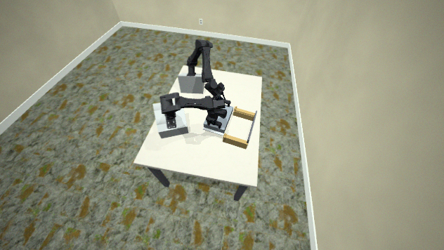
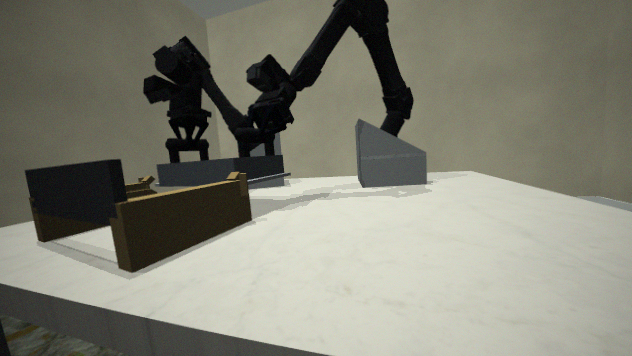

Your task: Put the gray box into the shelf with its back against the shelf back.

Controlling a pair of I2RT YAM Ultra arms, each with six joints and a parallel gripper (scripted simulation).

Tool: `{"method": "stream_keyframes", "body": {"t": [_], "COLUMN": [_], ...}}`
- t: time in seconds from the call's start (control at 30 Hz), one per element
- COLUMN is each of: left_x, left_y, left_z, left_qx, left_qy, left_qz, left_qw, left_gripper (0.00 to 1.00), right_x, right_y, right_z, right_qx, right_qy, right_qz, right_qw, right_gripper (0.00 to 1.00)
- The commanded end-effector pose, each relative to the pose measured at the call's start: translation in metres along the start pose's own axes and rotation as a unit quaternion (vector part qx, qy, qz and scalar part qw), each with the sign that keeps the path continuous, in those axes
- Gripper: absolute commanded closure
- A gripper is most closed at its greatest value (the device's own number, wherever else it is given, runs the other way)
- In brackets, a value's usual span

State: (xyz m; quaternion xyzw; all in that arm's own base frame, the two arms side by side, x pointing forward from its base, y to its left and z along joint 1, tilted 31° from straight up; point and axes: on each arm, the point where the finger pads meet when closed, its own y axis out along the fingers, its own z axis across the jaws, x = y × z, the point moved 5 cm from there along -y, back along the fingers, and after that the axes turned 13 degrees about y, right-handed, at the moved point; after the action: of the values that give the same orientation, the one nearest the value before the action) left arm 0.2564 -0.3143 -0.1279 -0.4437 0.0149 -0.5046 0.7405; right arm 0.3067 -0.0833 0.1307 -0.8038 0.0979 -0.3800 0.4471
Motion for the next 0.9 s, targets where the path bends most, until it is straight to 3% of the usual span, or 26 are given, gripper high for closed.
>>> {"method": "stream_keyframes", "body": {"t": [0.0,0.1,0.13,0.3,0.33,0.4,0.6,0.67,0.77,0.87], "left_x": [0.054,0.044,0.05,0.067,0.068,0.056,0.071,0.061,0.077,0.074], "left_y": [-0.01,0.003,0.003,-0.002,0.004,0.015,0.004,0.024,0.011,0.018], "left_z": [0.007,0.002,0.006,0.009,0.015,0.008,0.006,0.01,0.008,0.006], "left_qx": [0.016,0.013,0.014,0.016,0.02,0.018,0.013,0.016,0.011,0.011], "left_qy": [-0.027,-0.014,-0.02,-0.022,-0.026,-0.014,-0.021,-0.014,-0.02,-0.016], "left_qz": [-0.065,-0.051,-0.054,-0.068,-0.063,-0.05,-0.067,-0.047,-0.066,-0.061], "left_qw": [0.997,0.999,0.998,0.997,0.997,0.998,0.997,0.999,0.998,0.998], "left_gripper": [0.86,0.86,0.86,0.86,0.86,0.86,0.86,0.86,0.86,0.86], "right_x": [0.026,0.036,0.031,0.044,0.039,0.049,0.053,0.052,0.059,0.066], "right_y": [-0.02,-0.022,-0.011,-0.026,-0.012,-0.014,-0.023,-0.012,-0.022,-0.025], "right_z": [0.013,0.004,0.013,0.014,0.021,0.012,0.014,0.021,0.014,0.015], "right_qx": [0.036,0.031,0.019,0.043,0.032,0.034,0.041,0.033,0.039,0.043], "right_qy": [0.005,0.015,-0.002,0.007,-0.006,0.01,0.012,-0.003,0.007,0.012], "right_qz": [-0.037,-0.045,-0.031,-0.048,-0.031,-0.035,-0.046,-0.03,-0.041,-0.049], "right_qw": [0.999,0.998,0.999,0.998,0.999,0.999,0.998,0.999,0.998,0.998], "right_gripper": [0.86,0.86,0.86,0.86,0.86,0.86,0.86,0.86,0.86,0.86]}}
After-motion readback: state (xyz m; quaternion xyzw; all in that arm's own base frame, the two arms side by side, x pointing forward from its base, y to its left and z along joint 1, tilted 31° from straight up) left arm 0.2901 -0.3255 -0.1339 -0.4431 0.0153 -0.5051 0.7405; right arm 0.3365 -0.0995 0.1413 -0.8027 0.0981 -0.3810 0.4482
